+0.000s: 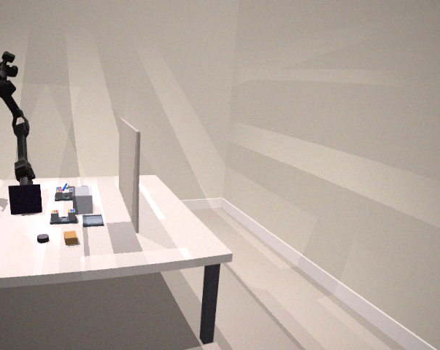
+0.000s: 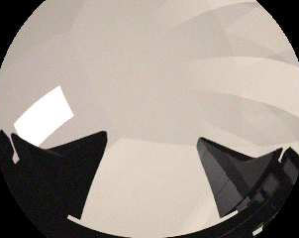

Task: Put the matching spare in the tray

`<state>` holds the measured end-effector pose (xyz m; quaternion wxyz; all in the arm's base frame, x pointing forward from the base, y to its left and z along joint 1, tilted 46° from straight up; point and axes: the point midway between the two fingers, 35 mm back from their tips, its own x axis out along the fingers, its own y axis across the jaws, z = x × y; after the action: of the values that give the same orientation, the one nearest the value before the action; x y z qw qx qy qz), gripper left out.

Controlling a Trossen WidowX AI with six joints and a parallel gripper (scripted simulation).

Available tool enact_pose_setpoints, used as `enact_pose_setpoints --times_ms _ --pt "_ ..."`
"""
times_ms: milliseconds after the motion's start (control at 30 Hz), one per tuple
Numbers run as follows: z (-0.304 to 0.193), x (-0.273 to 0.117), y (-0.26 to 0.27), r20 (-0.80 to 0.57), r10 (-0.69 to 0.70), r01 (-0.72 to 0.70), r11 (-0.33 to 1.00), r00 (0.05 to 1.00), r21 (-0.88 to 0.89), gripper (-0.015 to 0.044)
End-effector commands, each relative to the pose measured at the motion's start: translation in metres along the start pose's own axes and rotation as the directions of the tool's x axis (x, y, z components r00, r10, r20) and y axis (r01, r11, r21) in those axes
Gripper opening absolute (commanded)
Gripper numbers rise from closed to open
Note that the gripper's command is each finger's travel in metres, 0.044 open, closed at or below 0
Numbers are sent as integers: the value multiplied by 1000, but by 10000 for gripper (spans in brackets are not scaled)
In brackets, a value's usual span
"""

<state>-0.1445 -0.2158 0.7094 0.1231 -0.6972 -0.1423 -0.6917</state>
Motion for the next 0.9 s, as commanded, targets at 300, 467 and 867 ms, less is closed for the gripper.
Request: enact_pose_setpoints --times_ms 300,467,867 --pt "-4 -3 13 -26 29 -28 999 999 23 440" --pt "-14 -14 59 -103 140 -128 985 985 112 440" --pt "-25 -77 205 -254 523 -406 824 814 394 440"
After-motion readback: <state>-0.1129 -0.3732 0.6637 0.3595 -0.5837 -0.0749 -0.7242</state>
